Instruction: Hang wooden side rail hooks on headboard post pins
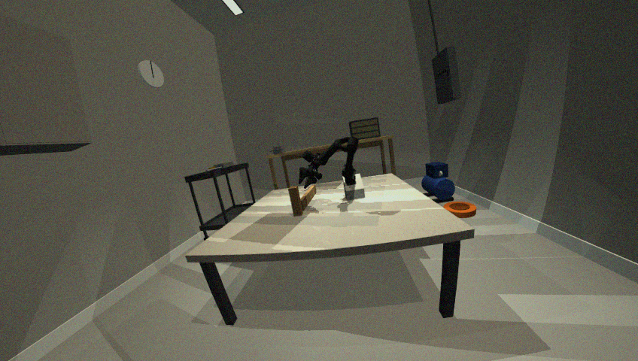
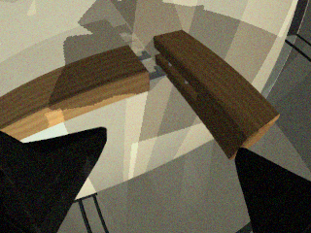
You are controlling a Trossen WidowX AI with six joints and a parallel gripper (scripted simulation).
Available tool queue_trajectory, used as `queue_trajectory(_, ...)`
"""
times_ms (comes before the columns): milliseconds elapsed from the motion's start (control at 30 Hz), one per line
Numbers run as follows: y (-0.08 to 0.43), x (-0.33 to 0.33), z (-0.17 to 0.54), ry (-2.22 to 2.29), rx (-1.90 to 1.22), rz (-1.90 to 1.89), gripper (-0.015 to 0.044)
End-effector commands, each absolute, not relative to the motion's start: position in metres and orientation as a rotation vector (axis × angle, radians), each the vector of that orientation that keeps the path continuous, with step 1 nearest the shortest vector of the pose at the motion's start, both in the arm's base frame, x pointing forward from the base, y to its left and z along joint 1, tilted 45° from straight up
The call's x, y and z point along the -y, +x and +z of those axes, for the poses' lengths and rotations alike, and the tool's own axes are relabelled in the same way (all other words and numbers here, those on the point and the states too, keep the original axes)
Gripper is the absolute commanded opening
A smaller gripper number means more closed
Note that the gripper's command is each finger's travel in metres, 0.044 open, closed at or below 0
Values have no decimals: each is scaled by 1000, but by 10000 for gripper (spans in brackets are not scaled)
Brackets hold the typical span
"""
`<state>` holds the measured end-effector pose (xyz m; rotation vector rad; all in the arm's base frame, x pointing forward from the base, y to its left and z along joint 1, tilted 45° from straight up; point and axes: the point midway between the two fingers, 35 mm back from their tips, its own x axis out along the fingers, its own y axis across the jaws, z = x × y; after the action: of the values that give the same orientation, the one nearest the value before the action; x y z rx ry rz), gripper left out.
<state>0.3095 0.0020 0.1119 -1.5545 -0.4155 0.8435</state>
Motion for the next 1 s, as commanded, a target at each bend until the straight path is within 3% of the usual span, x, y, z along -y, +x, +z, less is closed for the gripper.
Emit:
queue_trajectory(0,320,1,105,-1161,283,840,440)
queue_trajectory(400,329,1,94,-426,65,854,440)
queue_trajectory(967,323,-4,84,228,-154,888,440)
